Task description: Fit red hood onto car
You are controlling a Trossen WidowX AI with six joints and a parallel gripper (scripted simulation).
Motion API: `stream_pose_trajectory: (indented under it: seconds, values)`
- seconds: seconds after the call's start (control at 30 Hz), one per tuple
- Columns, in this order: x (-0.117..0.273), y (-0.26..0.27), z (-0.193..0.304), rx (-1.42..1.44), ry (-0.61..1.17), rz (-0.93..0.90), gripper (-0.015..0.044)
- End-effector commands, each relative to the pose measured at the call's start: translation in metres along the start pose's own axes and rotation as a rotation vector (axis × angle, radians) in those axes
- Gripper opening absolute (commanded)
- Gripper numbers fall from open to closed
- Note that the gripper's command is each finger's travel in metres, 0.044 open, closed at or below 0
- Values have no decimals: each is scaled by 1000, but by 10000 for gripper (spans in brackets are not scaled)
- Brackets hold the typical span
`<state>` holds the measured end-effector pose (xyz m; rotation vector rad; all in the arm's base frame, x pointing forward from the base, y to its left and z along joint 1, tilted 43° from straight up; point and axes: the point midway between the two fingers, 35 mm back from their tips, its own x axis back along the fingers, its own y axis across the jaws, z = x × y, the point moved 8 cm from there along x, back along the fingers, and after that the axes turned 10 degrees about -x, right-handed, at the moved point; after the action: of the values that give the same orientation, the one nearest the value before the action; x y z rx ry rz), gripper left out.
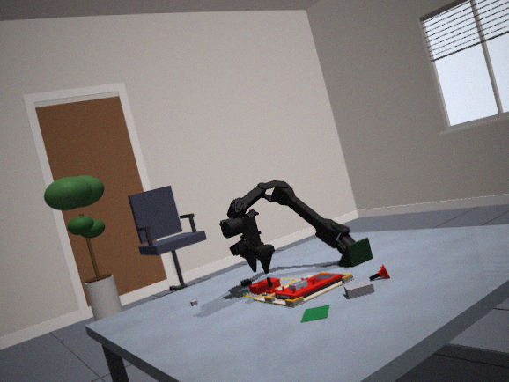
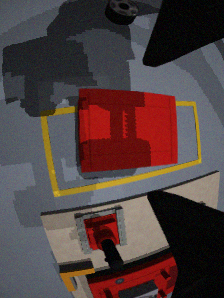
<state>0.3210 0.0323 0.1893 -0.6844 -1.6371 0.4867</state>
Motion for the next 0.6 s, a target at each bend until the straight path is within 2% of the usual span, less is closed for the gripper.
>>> stream_pose_trajectory:
  seconds: [0.0, 0.57]
  values:
    - [-5, -1, 1, 6, 5, 5, 440]
    - [-19, -1, 1, 6, 4, 6, 440]
